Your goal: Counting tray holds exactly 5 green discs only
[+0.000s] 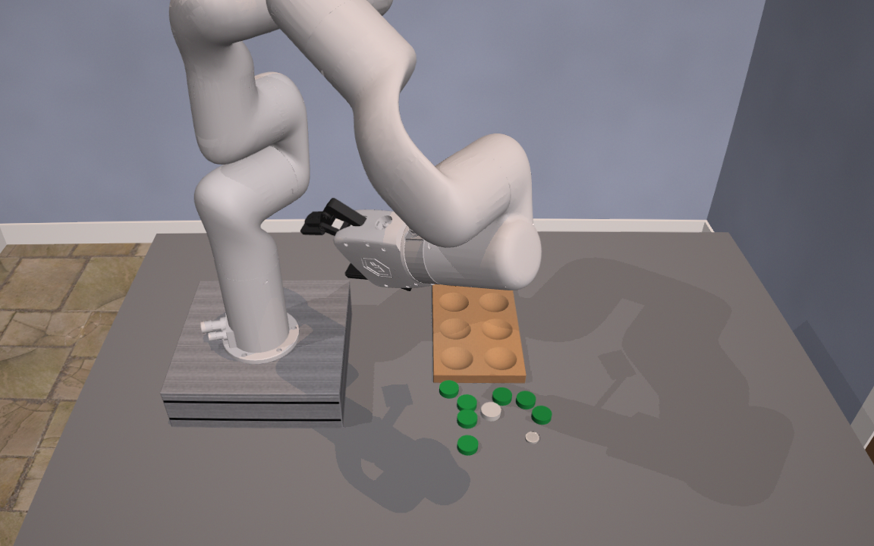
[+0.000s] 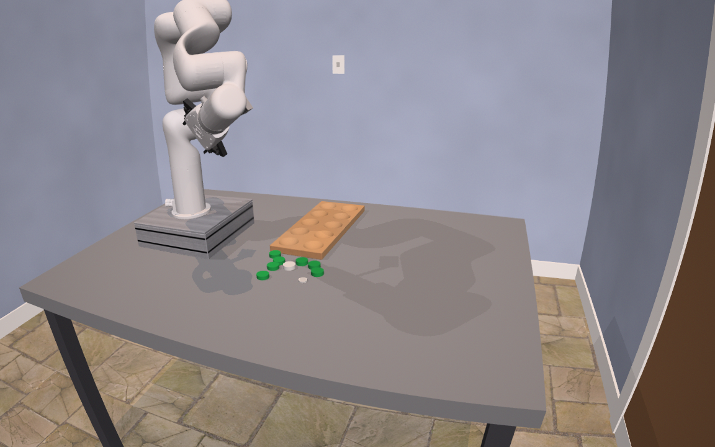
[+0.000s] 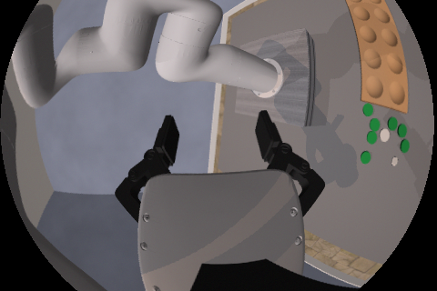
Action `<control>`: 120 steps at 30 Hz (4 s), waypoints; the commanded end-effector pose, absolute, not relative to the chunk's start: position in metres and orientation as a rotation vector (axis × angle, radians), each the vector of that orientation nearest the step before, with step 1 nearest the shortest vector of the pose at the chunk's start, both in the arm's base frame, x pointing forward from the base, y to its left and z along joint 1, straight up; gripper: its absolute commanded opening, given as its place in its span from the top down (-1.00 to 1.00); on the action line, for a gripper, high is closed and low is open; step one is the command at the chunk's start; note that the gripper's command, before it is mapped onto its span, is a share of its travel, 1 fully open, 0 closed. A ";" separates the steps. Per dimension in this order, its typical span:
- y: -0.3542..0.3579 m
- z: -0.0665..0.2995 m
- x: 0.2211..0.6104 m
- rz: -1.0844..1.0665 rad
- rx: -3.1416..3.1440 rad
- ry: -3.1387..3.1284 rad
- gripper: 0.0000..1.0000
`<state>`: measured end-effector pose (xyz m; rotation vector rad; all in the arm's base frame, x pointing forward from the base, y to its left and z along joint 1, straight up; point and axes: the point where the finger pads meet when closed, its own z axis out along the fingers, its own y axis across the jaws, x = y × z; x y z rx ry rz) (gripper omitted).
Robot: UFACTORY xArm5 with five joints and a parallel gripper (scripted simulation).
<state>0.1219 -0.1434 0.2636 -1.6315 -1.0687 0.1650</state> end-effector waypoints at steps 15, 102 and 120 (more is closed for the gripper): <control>-0.144 0.264 0.122 0.165 -1.634 -1.070 -1.00; -0.227 -0.054 0.290 0.000 -2.431 -1.989 0.07; -0.227 -0.054 0.290 0.000 -2.431 -1.989 1.00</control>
